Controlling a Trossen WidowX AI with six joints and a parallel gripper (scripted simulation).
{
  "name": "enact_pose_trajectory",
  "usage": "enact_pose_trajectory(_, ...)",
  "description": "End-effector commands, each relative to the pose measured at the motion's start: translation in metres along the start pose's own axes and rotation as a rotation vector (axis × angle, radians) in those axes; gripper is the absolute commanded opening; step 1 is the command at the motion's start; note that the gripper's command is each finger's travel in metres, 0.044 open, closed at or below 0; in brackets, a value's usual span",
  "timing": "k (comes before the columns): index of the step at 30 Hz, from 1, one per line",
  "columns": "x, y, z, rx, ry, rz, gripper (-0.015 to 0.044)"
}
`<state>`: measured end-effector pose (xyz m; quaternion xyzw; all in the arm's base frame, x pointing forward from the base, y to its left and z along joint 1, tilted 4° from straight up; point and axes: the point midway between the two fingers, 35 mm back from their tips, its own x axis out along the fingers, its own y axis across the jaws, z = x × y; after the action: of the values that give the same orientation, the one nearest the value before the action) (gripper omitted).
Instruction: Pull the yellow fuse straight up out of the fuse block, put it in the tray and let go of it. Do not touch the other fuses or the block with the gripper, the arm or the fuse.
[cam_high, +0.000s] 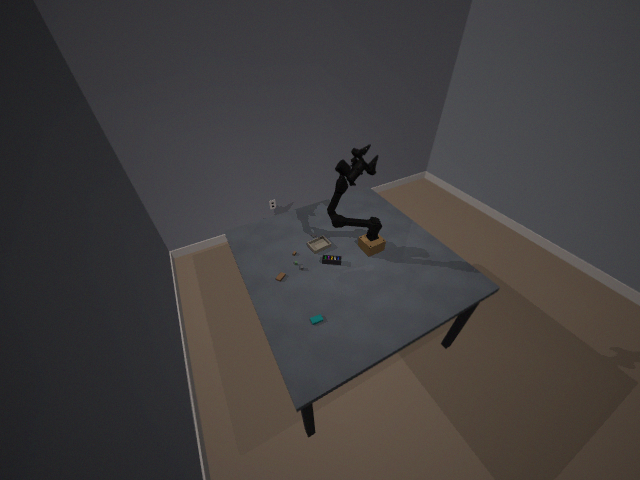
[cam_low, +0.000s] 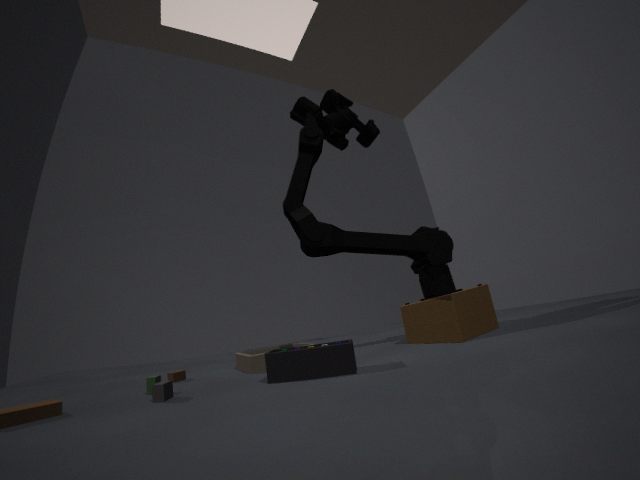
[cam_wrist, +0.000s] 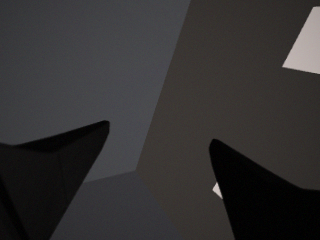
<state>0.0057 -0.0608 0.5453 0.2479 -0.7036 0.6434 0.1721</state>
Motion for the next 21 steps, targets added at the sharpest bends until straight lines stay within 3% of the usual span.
enact_pose_trajectory(1, 0.002, 0.001, -0.002, 0.005, 0.011, 0.003, 0.0374)
enact_pose_trajectory(12, 0.061, 0.088, -0.102, 0.436, 0.585, 0.145, 0.0085)
enact_pose_trajectory(21, 0.029, 0.141, -0.22, 0.791, 1.151, -0.04, 0.0074)
